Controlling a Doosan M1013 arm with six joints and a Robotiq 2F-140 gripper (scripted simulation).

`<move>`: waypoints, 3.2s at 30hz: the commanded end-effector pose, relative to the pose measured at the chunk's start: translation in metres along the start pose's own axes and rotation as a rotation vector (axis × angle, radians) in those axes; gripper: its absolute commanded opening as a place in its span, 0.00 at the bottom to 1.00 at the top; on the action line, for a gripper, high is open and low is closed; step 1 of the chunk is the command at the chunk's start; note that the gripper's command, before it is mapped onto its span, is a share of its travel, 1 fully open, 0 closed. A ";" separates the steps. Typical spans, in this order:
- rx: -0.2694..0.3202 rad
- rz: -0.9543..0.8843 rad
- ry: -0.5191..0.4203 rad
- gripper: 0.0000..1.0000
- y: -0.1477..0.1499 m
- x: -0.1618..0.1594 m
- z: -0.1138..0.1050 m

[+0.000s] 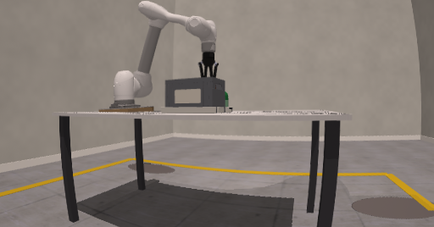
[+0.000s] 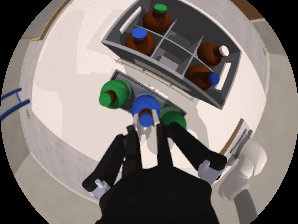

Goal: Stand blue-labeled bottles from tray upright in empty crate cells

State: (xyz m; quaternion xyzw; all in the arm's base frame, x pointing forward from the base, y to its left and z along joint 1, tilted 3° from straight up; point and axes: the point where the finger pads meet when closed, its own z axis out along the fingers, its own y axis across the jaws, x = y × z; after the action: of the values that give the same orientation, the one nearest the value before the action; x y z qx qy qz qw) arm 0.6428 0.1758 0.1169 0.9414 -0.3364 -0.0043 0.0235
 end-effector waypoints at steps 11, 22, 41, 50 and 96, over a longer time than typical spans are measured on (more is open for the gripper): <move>0.000 0.000 0.000 0.00 0.000 0.000 0.000; 0.000 0.000 0.000 0.00 0.000 0.000 0.000; 0.000 0.000 0.000 0.00 0.000 0.000 0.000; 0.000 0.000 0.000 0.00 0.000 0.000 0.000; 0.000 0.000 0.000 0.00 -0.001 -0.002 -0.035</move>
State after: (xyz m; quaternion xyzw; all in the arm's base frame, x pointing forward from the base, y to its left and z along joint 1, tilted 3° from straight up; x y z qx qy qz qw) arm 0.6427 0.1788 0.1509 0.9414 -0.3364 -0.0045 0.0236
